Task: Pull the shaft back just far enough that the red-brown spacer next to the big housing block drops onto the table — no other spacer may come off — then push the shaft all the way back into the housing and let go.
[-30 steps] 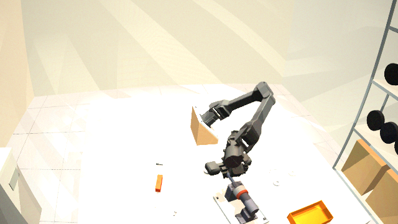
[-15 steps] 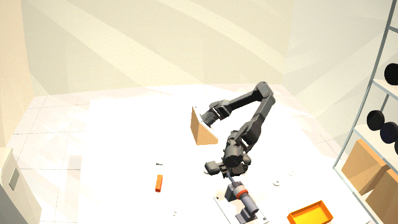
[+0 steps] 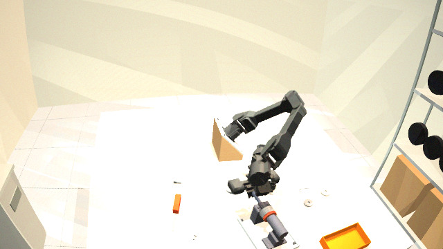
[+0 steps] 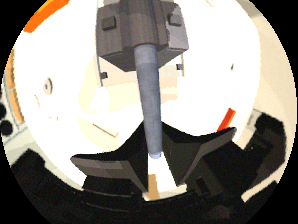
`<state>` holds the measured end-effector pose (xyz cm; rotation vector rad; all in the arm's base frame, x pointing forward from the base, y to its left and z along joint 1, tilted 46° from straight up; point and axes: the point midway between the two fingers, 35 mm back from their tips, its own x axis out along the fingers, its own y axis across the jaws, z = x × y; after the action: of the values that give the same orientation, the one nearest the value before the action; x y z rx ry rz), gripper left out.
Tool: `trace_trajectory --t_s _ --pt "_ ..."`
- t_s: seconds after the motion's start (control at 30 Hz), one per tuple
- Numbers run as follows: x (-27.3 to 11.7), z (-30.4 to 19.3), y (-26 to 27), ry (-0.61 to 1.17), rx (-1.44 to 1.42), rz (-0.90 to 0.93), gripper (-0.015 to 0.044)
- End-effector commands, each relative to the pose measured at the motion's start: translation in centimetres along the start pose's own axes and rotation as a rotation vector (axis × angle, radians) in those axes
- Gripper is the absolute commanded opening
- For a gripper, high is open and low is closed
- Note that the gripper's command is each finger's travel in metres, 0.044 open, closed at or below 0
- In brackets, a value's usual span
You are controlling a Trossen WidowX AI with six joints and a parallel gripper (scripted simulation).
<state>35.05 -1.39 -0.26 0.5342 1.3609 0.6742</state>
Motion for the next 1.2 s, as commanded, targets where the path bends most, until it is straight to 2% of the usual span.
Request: trace_trajectory --t_s 0.0,1.17 --pt "0.03 -0.25 0.0 0.005 -0.001 -0.002 0.0" --pt "0.03 -0.64 -0.01 0.005 -0.001 -0.002 0.0"
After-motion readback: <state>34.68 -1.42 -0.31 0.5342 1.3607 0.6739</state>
